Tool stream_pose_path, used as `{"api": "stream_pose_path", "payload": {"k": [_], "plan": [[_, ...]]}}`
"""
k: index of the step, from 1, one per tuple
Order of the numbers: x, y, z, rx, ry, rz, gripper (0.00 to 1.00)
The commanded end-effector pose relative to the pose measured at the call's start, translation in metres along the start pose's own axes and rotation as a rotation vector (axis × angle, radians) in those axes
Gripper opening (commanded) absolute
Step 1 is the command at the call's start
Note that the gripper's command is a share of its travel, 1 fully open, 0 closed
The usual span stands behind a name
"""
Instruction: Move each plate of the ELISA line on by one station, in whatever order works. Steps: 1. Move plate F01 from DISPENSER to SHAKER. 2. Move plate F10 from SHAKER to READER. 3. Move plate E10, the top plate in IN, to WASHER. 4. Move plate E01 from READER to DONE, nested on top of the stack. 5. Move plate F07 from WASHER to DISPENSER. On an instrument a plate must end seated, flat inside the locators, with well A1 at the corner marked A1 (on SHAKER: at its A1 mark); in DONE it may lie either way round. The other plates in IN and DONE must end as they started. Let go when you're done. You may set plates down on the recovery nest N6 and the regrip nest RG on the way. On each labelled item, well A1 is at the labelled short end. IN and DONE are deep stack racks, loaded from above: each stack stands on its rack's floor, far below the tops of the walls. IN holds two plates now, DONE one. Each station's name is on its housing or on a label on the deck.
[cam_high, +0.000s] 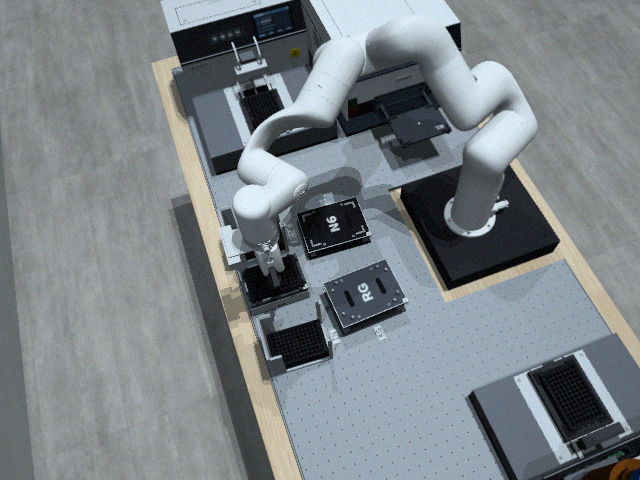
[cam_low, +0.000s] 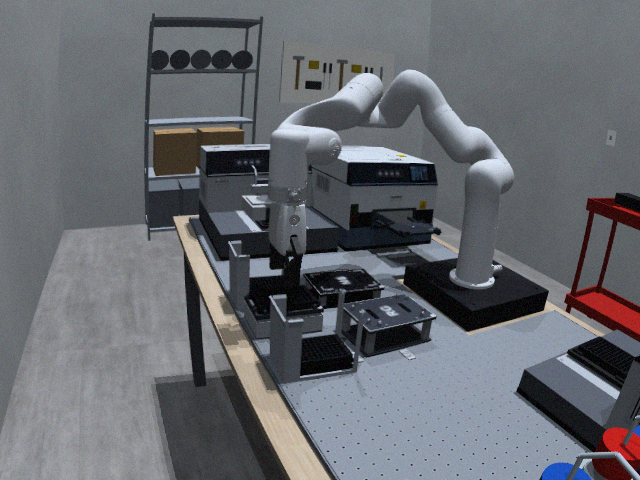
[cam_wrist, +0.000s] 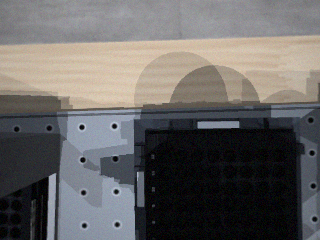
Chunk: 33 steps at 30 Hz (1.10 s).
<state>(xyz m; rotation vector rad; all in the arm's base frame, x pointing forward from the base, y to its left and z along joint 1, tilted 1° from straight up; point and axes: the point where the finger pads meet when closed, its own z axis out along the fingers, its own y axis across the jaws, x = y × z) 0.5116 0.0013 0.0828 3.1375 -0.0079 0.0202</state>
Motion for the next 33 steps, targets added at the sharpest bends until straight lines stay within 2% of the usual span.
{"api": "stream_pose_path", "payload": {"k": [1, 11, 33], "plan": [[0.001, 0.0, 0.004, 0.0, 0.005, 0.0, 1.0], [0.002, 0.0, 0.014, 0.0, 0.005, 0.0, 1.0], [0.001, 0.0, 0.017, 0.0, 0.005, 0.0, 1.0]]}}
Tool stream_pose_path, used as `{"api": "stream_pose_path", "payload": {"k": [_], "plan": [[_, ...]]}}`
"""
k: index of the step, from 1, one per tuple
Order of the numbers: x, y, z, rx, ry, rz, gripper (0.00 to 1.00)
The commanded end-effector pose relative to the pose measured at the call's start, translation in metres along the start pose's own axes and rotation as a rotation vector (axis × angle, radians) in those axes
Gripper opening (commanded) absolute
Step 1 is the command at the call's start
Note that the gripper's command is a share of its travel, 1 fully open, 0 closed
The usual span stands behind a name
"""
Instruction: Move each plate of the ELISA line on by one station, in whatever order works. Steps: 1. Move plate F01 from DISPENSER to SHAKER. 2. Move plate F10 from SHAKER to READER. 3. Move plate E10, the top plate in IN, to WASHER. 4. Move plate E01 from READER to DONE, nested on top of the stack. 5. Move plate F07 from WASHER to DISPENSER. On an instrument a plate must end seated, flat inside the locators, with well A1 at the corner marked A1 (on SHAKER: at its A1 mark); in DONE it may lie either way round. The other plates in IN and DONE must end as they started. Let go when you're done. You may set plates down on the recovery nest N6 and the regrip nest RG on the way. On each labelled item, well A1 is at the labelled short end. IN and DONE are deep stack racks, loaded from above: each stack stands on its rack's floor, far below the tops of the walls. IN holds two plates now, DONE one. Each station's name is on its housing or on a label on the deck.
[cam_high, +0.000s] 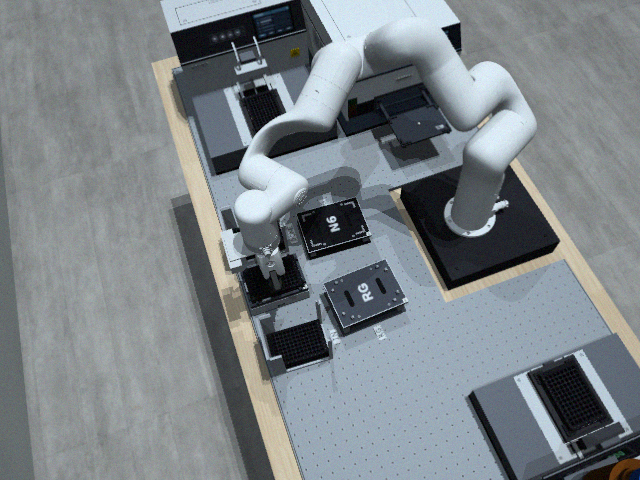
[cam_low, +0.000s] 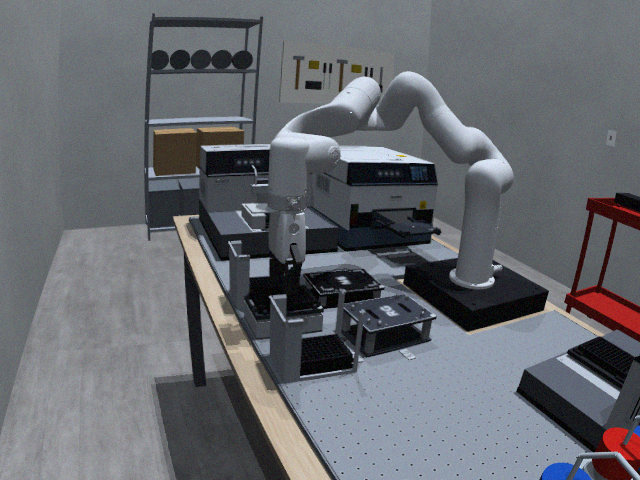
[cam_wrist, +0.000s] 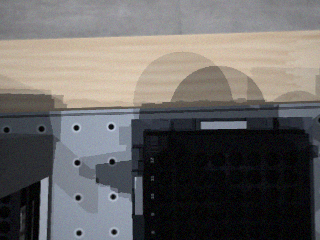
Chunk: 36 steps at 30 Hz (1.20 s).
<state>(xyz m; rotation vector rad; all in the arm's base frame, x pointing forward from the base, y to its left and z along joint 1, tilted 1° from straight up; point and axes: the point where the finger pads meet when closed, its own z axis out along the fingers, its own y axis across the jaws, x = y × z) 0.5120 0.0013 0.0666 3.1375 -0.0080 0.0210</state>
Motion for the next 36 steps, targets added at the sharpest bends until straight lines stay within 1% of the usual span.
{"api": "stream_pose_path", "payload": {"k": [1, 14, 36], "plan": [[0.001, 0.0, 0.002, 0.0, 0.004, 0.0, 1.0], [0.001, 0.0, 0.016, 0.0, 0.004, 0.0, 1.0], [0.001, 0.0, 0.018, 0.0, 0.004, 0.0, 1.0]]}}
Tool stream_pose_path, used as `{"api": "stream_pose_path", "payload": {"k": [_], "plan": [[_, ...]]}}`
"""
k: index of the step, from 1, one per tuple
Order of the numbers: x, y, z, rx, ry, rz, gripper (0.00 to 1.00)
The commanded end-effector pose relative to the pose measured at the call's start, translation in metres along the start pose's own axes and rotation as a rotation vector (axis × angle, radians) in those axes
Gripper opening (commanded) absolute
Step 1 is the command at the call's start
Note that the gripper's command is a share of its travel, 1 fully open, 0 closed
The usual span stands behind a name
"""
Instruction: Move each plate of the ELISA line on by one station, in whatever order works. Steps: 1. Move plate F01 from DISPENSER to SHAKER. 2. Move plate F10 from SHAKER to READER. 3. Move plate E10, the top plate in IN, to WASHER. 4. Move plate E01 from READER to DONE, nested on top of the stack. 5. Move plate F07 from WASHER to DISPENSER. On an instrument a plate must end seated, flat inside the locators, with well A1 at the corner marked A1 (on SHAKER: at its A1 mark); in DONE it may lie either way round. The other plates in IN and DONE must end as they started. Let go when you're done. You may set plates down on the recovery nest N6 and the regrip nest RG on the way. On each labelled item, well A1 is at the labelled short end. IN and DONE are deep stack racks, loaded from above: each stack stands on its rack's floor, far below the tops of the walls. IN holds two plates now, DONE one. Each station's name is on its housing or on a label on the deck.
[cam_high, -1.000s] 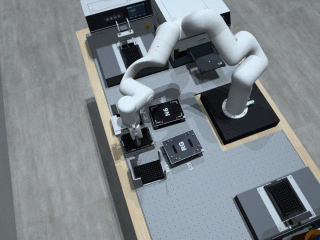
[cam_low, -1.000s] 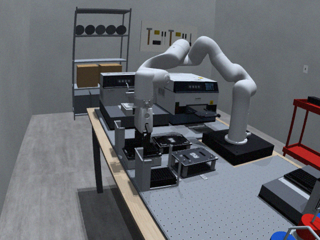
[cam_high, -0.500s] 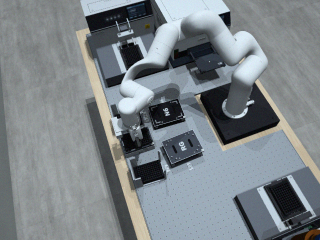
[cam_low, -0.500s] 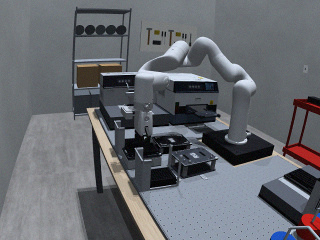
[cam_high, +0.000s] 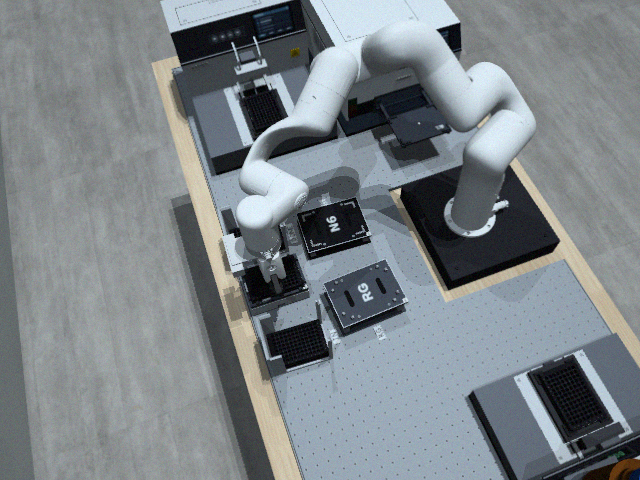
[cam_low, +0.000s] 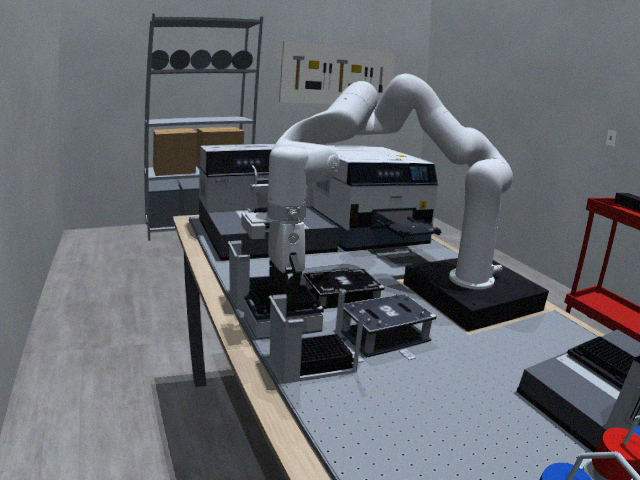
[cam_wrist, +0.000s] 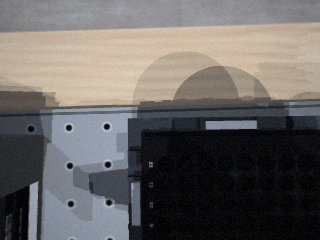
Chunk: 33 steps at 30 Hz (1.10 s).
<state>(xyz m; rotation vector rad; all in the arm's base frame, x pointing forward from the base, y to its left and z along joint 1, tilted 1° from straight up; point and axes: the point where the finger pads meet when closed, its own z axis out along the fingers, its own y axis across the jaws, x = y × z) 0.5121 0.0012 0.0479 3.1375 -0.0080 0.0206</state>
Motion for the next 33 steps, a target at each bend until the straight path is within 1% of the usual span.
{"api": "stream_pose_path", "payload": {"k": [1, 33], "plan": [[0.0014, -0.0004, -0.0006, 0.0, 0.004, 0.0, 1.0], [0.0014, -0.0004, 0.0088, 0.0, 0.004, 0.0, 1.0]]}}
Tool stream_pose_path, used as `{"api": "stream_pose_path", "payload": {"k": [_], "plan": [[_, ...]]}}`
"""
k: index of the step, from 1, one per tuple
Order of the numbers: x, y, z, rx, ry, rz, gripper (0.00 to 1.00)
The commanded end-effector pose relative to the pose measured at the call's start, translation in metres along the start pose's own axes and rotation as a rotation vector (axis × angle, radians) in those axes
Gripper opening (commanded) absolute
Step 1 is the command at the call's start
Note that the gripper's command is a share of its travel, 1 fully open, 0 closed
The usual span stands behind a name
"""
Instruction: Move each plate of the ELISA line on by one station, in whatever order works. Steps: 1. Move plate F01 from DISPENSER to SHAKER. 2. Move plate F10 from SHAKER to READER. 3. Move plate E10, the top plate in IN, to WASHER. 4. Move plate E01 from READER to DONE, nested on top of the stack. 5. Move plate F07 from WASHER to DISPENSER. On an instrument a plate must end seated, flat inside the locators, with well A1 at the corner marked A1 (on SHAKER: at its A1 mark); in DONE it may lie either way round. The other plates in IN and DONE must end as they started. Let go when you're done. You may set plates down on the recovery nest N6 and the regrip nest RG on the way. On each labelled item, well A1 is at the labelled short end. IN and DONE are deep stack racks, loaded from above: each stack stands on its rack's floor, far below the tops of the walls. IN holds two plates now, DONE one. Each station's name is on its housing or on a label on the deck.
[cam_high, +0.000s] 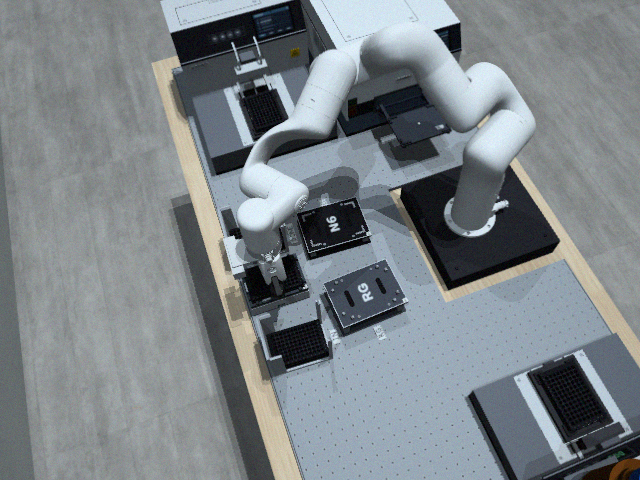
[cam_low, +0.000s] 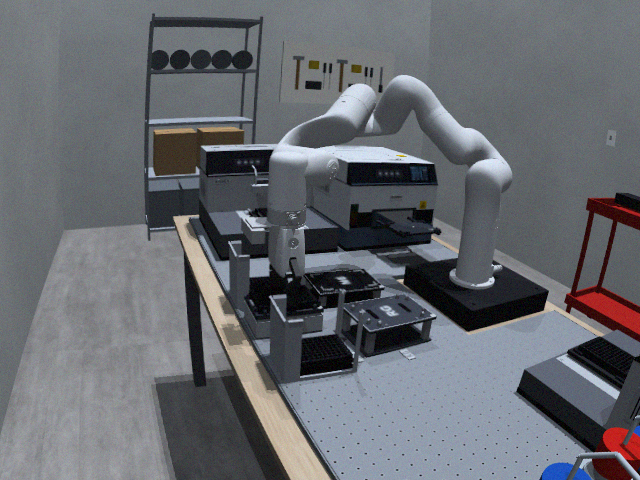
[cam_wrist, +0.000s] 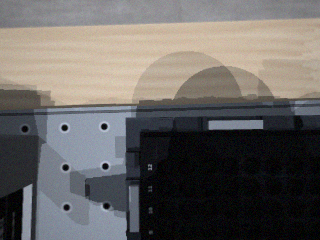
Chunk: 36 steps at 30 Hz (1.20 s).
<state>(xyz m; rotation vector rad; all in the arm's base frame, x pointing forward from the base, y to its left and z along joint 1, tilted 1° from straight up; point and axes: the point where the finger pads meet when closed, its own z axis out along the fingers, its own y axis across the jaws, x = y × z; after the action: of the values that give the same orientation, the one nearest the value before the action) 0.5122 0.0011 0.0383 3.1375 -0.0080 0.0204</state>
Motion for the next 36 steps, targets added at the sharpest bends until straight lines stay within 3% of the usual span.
{"api": "stream_pose_path", "payload": {"k": [1, 18, 19, 36], "plan": [[0.0015, -0.0004, -0.0004, 0.0, 0.004, 0.0, 1.0], [0.0015, -0.0004, -0.0003, 0.0, 0.004, 0.0, 1.0], [0.0015, -0.0004, -0.0003, 0.0, 0.004, 0.0, 0.0], [0.0016, -0.0004, -0.0004, 0.0, 0.005, 0.0, 0.0]]}}
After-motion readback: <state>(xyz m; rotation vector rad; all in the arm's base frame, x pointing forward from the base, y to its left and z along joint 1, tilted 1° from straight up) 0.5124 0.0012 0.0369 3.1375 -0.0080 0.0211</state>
